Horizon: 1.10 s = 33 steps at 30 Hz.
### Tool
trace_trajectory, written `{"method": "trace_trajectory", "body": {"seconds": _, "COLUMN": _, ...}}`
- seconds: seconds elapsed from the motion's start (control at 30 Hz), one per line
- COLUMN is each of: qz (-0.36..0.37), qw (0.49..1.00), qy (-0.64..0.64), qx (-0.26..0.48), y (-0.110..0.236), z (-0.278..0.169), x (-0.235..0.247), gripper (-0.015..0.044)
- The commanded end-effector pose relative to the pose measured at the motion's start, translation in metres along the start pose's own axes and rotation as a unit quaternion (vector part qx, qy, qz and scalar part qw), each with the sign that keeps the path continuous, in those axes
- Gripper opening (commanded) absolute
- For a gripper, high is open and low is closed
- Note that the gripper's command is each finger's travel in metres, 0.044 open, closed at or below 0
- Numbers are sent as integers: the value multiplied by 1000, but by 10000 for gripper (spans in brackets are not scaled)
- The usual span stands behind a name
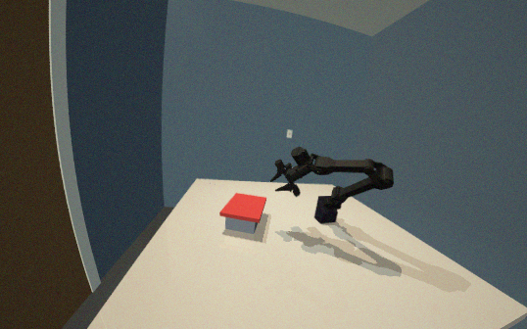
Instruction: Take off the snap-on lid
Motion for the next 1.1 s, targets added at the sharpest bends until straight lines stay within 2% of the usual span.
{"method": "trace_trajectory", "body": {"seconds": 0.0, "qz": -16, "qw": 1000, "qy": -19, "qx": 8, "y": 1, "z": -3, "x": -10, "gripper": 235}}
{"method": "trace_trajectory", "body": {"seconds": 0.27, "qz": -17, "qw": 1000, "qy": -19, "qx": 8, "y": -1, "z": -3, "x": -12, "gripper": 235}}
{"method": "trace_trajectory", "body": {"seconds": 0.4, "qz": -17, "qw": 1000, "qy": -18, "qx": 8, "y": -31, "z": 1, "x": -47, "gripper": 235}}
{"method": "trace_trajectory", "body": {"seconds": 0.5, "qz": -17, "qw": 1000, "qy": -19, "qx": 9, "y": -41, "z": 2, "x": -64, "gripper": 235}}
{"method": "trace_trajectory", "body": {"seconds": 1.07, "qz": -17, "qw": 1000, "qy": -19, "qx": 9, "y": -58, "z": 1, "x": -62, "gripper": 235}}
Point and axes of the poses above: the point midway between the two fingers, 35 mm back from their tips, its own y axis back along the fingers, its own x axis across the jaws, z = x × y, the point moved 5 cm from there along y, back along the fingers, and after that the axes turned 9 degrees about -y, right-handed, at the moved point
